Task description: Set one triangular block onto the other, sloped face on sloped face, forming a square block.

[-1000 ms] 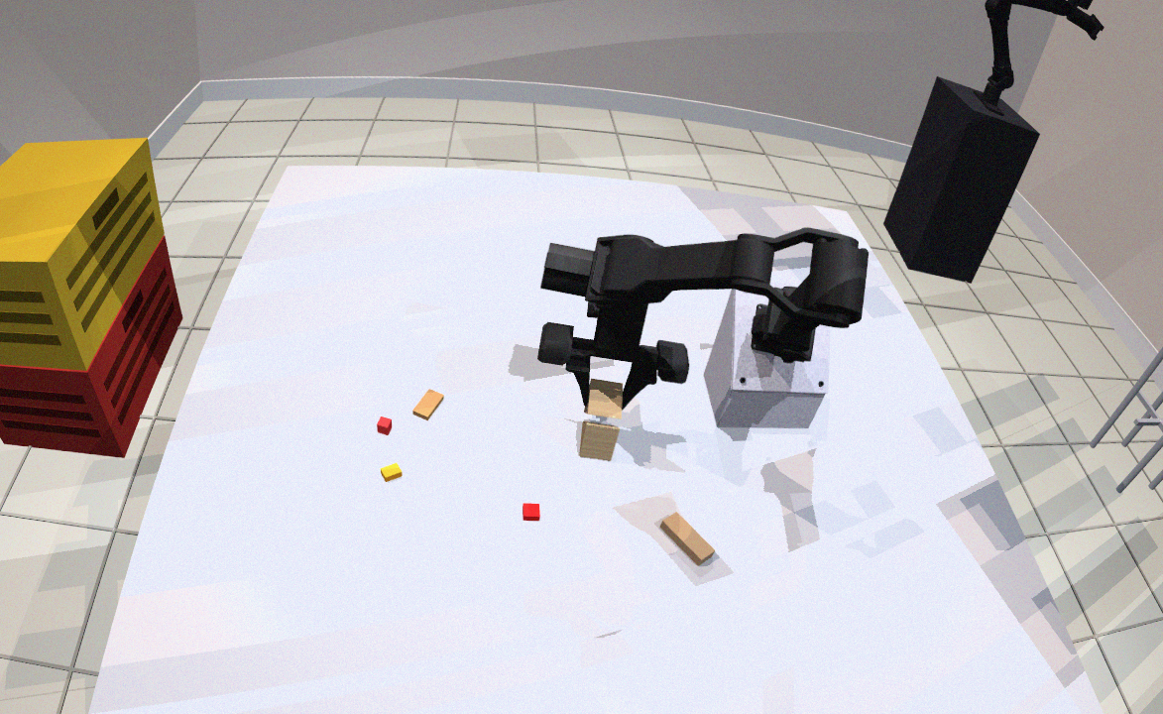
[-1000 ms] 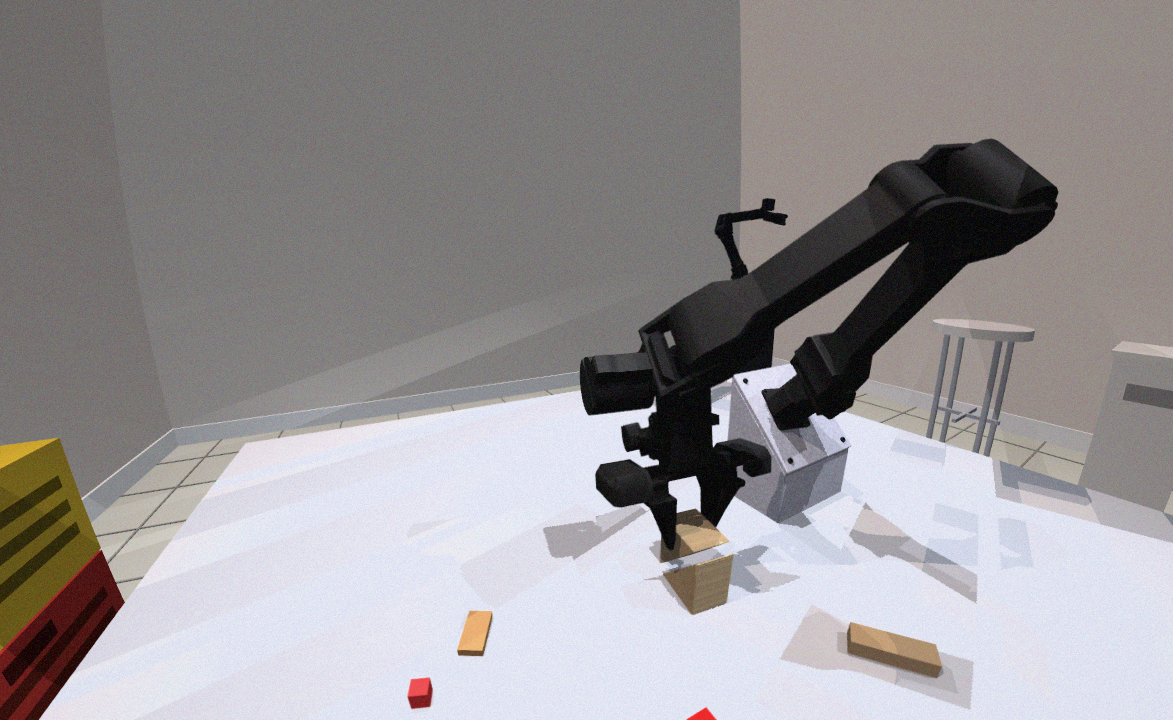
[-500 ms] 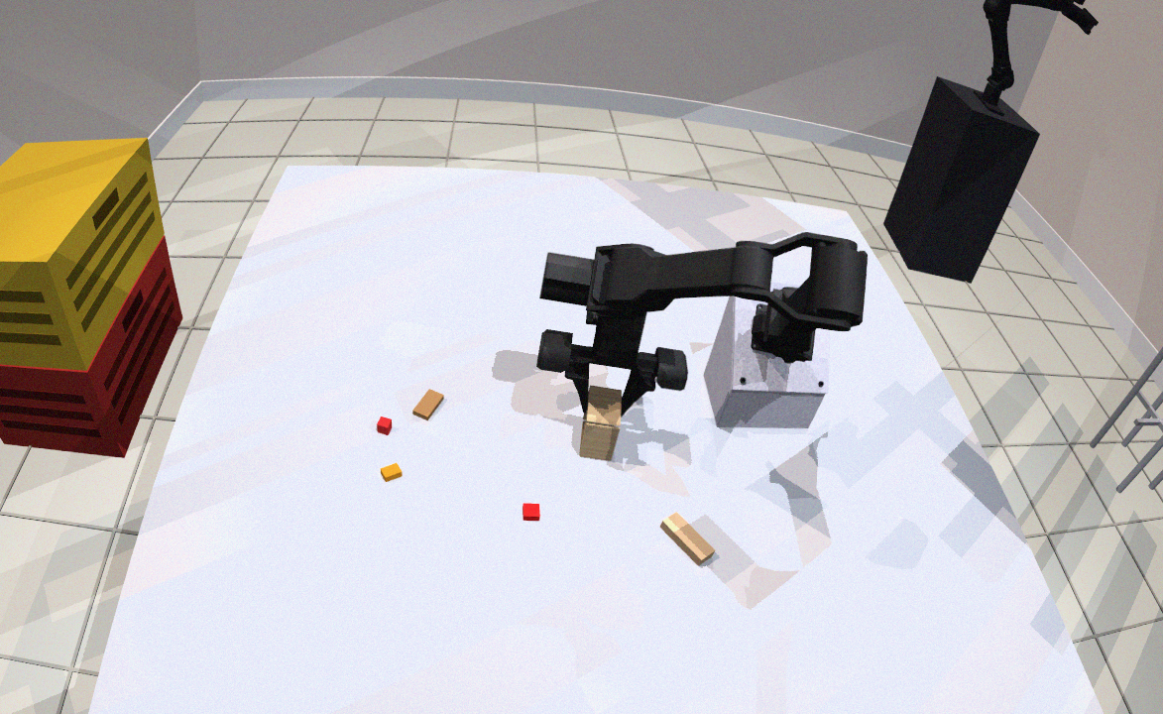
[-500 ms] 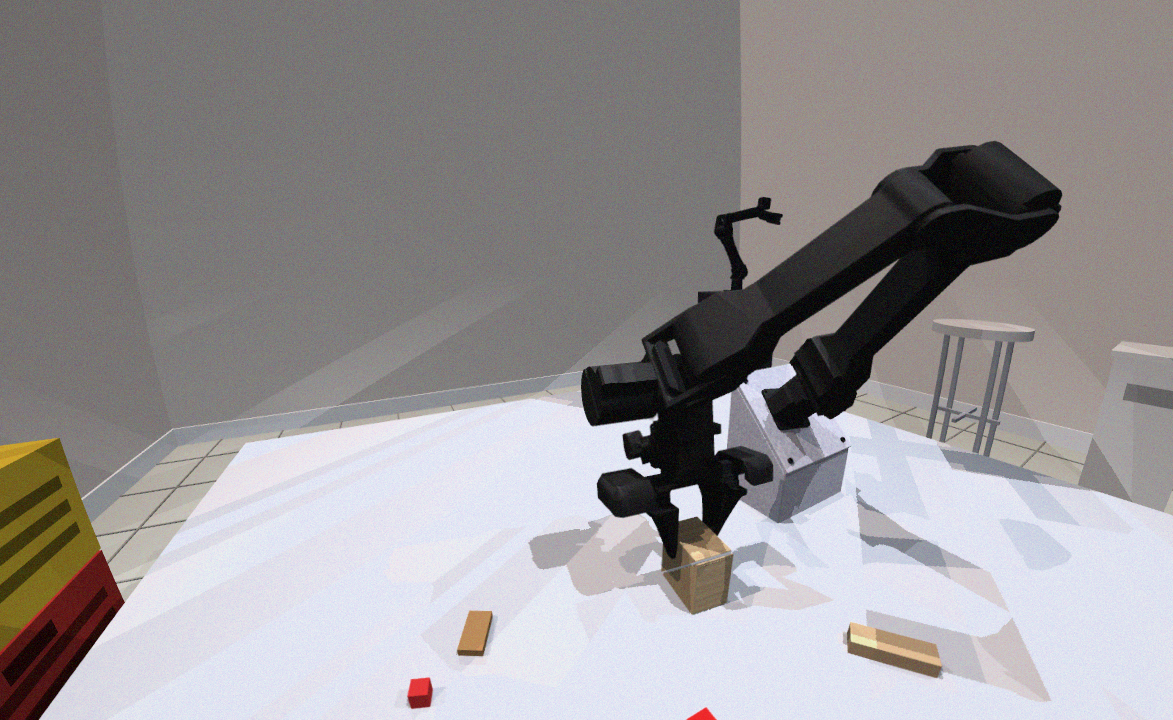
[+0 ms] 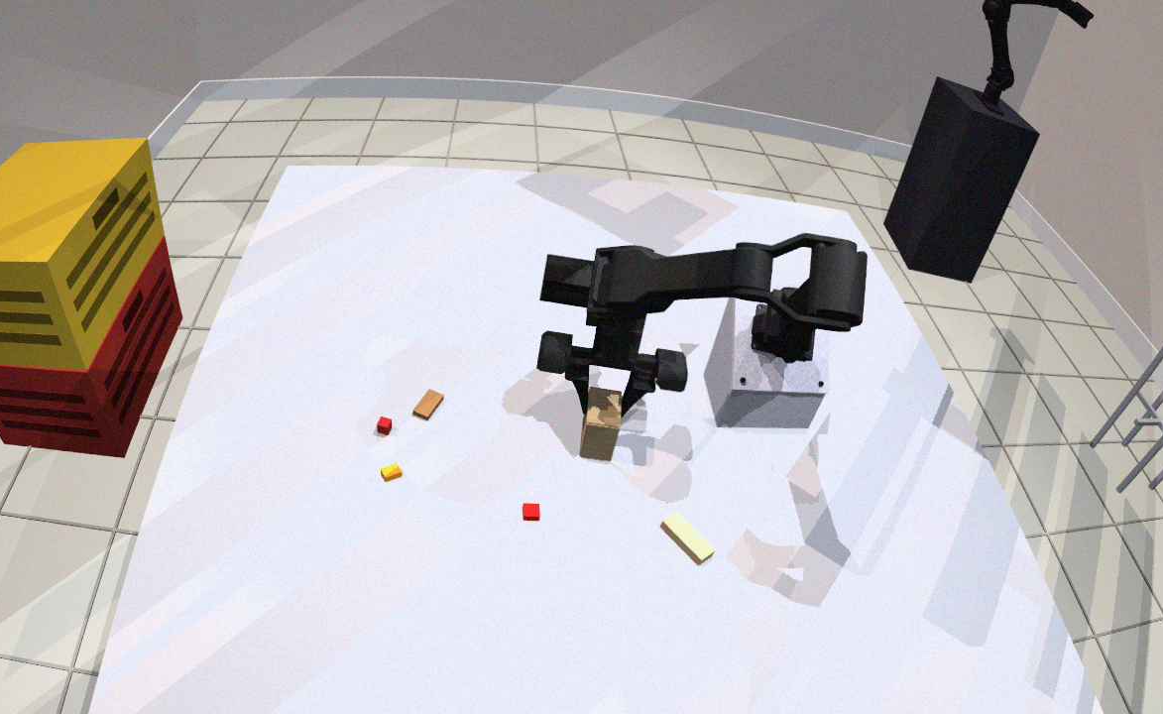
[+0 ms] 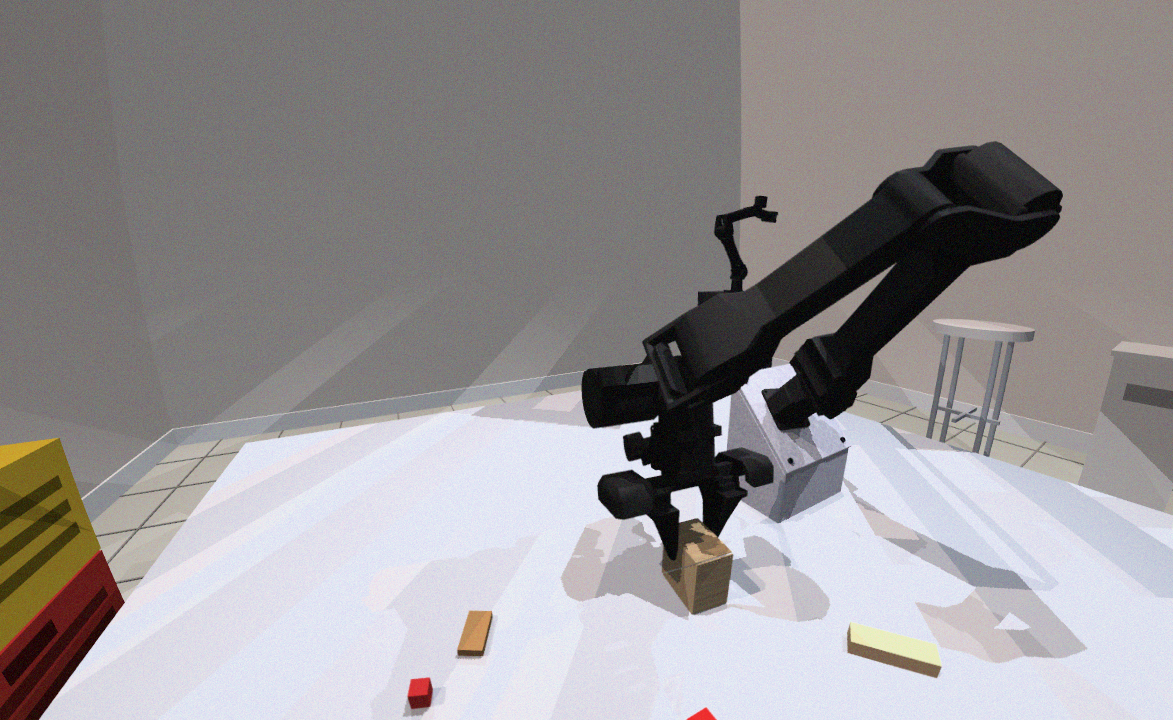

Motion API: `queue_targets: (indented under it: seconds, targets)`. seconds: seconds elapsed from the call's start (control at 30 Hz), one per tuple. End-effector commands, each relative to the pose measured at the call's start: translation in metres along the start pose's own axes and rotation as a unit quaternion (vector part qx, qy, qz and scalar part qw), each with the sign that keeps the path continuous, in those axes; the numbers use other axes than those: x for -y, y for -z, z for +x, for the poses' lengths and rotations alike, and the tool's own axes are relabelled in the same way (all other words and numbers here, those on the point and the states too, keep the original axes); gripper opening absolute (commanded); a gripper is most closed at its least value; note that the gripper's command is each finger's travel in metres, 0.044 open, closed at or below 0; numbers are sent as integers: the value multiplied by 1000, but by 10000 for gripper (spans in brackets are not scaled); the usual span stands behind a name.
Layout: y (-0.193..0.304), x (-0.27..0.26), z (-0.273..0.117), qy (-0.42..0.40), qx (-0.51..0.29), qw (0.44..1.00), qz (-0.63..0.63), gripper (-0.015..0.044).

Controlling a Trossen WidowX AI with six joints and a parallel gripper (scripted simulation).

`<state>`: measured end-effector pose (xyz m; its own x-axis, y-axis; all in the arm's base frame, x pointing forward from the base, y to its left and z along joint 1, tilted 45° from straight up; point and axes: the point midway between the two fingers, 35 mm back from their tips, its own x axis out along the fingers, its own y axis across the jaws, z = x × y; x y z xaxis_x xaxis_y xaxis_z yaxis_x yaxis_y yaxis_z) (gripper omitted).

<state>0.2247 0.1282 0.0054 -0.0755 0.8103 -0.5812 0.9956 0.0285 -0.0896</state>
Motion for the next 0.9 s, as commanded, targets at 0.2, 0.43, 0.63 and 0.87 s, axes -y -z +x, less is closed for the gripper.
queue_targets:
  seconds: [0.2, 0.43, 0.63, 0.87]
  targets:
    - [1, 0, 1, 0, -2, 1000, 3, 0]
    - [0, 0, 1, 0, -1, 1000, 2, 0]
    - [0, 0, 1, 0, 0, 1000, 1, 79]
    - [0, 0, 1, 0, 0, 1000, 1, 262]
